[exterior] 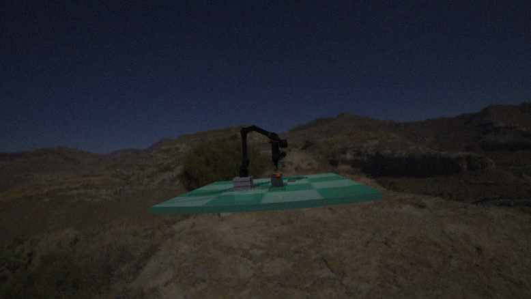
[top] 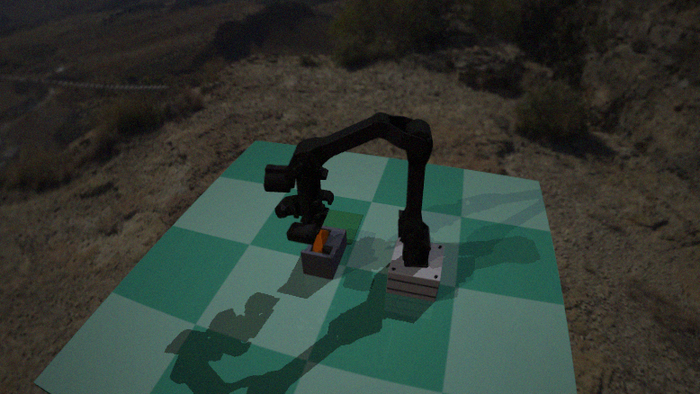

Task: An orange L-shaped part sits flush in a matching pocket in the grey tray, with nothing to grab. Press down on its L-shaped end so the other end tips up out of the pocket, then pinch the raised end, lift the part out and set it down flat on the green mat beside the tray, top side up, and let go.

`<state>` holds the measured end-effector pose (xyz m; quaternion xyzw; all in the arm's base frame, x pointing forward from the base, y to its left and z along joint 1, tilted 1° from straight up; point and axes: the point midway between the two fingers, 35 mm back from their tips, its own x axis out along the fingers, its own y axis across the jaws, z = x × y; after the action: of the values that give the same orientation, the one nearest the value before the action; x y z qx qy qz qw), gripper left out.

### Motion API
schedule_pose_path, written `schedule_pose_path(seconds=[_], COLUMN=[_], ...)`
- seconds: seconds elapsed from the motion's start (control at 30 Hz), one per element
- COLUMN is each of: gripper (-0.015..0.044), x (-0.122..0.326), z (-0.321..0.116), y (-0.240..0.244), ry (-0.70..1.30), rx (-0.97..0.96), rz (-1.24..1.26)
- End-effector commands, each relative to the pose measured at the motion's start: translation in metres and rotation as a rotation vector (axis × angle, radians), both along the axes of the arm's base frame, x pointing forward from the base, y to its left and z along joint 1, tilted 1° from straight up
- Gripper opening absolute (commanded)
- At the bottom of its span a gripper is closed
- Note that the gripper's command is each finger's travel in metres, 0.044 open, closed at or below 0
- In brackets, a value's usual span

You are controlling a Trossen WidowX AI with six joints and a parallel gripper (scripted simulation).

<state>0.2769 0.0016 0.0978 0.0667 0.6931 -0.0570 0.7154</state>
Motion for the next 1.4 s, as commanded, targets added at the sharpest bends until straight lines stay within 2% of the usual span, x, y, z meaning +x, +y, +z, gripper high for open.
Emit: schedule_pose_path(seconds=[0.0, 0.4, 0.47, 0.53, 0.93, 1.0, 1.37], gripper=[0.0180, 0.0180, 0.0233, 0.0280, 0.0280, 0.0280, 0.0280], x=[0.000, 0.000, 0.000, 0.001, -0.001, -0.002, -0.002], z=[0.000, 0.000, 0.000, 0.000, 0.003, 0.003, -0.001], y=[0.000, 0.000, -0.003, -0.009, -0.074, -0.077, -0.077], ry=[0.001, 0.001, 0.001, 0.002, 0.008, 0.008, 0.008], rx=[0.000, 0.000, 0.002, 0.005, 0.045, 0.047, 0.047], rz=[0.000, 0.000, -0.058, -0.189, -1.493, -1.566, -1.566])
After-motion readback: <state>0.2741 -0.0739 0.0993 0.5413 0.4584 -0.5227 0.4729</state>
